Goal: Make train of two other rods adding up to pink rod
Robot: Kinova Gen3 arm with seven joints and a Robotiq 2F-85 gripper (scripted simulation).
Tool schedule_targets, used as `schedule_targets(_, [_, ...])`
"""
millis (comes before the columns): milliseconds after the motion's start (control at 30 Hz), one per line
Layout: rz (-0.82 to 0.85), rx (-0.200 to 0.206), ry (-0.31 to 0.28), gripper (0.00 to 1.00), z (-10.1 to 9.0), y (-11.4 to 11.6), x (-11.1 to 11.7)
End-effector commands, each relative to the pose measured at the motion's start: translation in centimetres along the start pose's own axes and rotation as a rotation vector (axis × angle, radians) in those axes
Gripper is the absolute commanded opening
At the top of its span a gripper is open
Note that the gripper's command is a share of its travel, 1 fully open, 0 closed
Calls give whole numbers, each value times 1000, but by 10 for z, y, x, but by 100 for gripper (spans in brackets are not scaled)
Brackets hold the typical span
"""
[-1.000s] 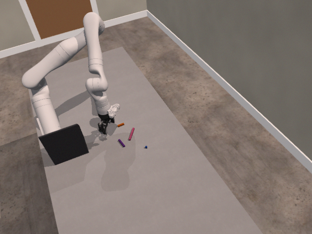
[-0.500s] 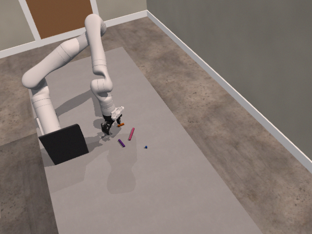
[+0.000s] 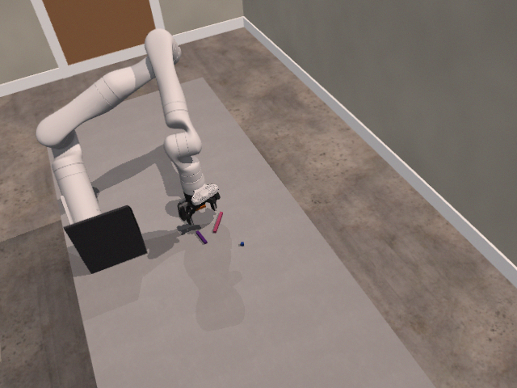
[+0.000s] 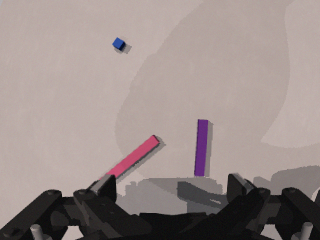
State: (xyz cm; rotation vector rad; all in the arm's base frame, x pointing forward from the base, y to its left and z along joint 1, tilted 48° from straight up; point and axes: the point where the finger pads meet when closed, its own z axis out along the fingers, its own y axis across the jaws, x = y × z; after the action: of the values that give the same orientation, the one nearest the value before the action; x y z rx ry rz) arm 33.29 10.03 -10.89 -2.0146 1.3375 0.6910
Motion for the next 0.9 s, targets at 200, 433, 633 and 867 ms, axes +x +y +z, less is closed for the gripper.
schedule_targets(200, [148, -15, -8, 100, 1, -9, 18])
schedule_targets(433, [223, -20, -8, 100, 1, -14, 26])
schedule_targets(633, [222, -22, -9, 100, 1, -14, 27])
schedule_targets(867, [224, -22, -9, 100, 1, -13, 27])
